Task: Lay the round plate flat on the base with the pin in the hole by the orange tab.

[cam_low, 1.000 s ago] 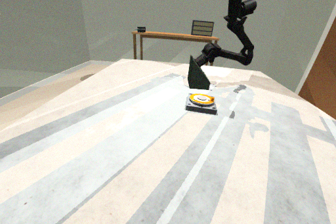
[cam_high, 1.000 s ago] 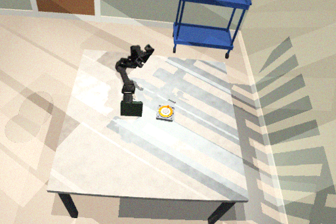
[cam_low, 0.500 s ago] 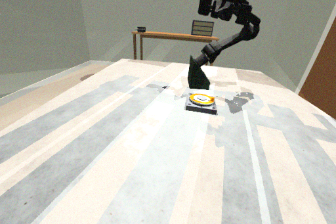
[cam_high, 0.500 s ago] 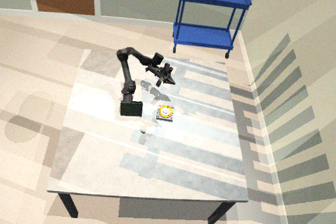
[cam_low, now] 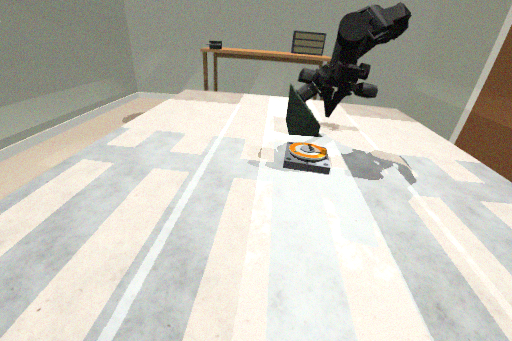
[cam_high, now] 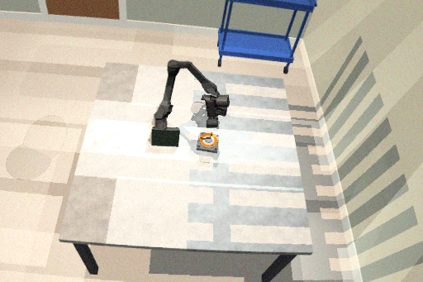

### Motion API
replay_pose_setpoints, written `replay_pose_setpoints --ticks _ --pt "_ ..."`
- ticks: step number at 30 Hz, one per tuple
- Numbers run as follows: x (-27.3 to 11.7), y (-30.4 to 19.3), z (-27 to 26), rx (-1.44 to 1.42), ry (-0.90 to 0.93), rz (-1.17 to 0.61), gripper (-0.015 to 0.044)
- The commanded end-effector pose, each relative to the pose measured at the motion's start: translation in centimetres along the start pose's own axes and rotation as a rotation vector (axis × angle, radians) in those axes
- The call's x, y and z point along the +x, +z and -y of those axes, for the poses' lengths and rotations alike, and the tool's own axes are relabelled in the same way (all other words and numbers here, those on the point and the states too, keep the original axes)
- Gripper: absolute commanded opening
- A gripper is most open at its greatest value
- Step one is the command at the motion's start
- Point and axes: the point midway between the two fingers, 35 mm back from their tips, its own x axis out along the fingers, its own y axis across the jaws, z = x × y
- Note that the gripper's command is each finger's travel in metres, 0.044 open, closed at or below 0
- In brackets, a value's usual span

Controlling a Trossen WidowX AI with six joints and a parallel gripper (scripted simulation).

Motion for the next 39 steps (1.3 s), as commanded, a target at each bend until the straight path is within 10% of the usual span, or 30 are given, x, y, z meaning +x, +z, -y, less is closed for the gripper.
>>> replay_pose_setpoints --ticks 1,39 --pt "3.5 -2.4 -2.1 -0.047 0.115 -0.233 0.0" --pt "9.3 -2.1 -2.8 -0.056 0.138 -0.272 0.0"
